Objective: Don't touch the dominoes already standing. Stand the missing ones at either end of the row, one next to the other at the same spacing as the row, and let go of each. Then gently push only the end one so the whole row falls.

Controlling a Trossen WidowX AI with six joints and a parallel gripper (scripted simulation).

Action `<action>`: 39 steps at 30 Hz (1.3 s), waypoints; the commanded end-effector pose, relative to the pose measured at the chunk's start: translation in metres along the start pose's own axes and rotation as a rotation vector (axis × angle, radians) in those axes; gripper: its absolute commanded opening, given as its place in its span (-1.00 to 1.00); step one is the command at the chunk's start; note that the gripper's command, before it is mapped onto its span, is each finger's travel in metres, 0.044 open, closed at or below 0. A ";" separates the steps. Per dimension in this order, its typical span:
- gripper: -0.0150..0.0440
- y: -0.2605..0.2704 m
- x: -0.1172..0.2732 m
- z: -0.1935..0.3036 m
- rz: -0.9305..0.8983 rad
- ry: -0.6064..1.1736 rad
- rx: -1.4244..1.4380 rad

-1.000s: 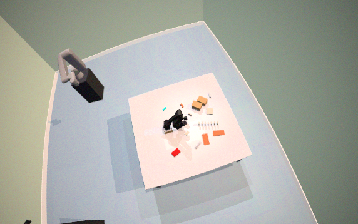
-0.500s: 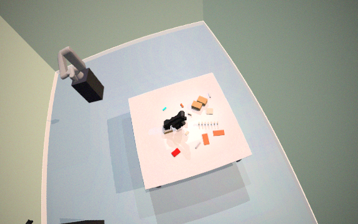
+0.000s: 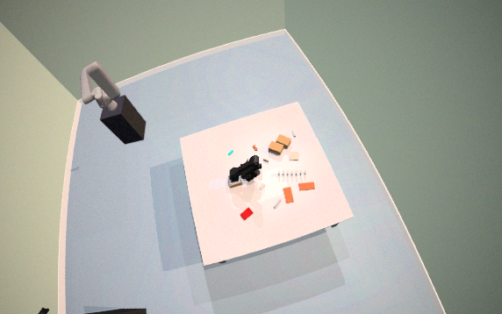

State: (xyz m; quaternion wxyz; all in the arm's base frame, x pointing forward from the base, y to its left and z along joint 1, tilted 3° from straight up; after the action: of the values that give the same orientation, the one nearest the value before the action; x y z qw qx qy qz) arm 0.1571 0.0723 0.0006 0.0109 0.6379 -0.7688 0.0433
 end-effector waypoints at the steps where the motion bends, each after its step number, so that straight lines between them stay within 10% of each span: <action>1: 0.94 0.000 0.000 0.000 0.003 0.004 -0.006; 24: 1.00 -0.014 0.000 -0.047 -0.002 0.038 -0.006; 39: 1.00 -0.052 -0.082 -0.087 -0.070 0.955 -0.154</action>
State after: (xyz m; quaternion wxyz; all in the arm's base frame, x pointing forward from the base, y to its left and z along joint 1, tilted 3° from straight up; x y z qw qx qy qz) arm 0.2280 0.1221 0.0544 0.2513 0.6149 -0.7307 0.1575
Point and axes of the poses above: the point midway between the two fingers, 35 mm back from their tips, its own x axis back along the fingers, its own y axis across the jaws, z = x × y, the point moved 6 cm from there along x, back along the fingers, and after that the axes turned 4 degrees about x, right-handed, at the moved point
